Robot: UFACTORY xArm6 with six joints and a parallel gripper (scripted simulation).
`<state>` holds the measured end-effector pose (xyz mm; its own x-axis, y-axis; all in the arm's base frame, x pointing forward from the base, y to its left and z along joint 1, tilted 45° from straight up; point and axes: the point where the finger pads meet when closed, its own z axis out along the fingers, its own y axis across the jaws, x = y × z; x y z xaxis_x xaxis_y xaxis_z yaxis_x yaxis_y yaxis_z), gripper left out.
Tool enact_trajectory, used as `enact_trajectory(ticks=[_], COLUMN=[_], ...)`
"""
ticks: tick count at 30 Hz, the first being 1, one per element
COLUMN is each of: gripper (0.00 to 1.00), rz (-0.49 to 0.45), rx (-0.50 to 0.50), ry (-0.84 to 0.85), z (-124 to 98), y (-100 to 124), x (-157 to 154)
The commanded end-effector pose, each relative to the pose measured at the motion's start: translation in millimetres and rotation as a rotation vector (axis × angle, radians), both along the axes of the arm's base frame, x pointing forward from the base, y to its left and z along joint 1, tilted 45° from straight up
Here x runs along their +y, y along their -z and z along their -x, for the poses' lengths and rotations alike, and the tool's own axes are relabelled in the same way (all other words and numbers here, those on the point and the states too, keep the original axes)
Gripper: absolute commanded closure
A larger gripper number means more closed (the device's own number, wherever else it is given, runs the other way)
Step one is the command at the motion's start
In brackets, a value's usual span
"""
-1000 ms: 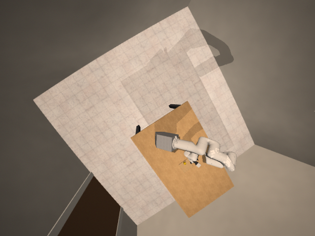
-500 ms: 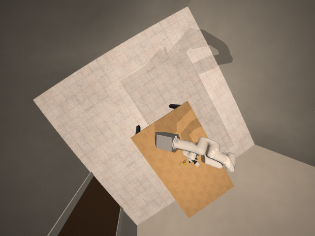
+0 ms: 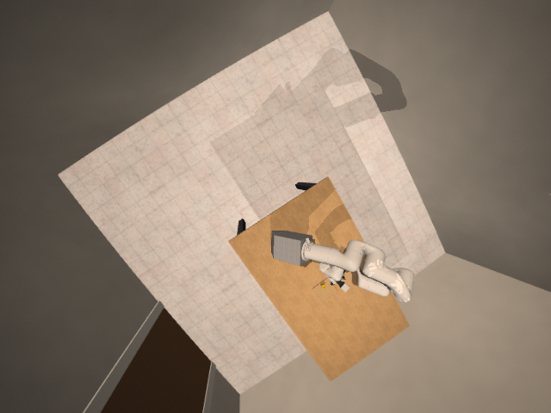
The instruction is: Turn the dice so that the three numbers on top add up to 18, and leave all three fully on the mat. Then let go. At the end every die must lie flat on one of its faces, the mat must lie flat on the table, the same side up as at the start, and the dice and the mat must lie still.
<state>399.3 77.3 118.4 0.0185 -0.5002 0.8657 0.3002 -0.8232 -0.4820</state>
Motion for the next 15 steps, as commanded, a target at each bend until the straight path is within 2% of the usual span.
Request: enact_trajectory(ticks=[1,15], gripper=[0.58,0.58], rz=[0.0,0.0], rx=[0.0,0.0], ry=[0.0,0.0], z=[7,23], y=[-11,-37], x=[-10,-30])
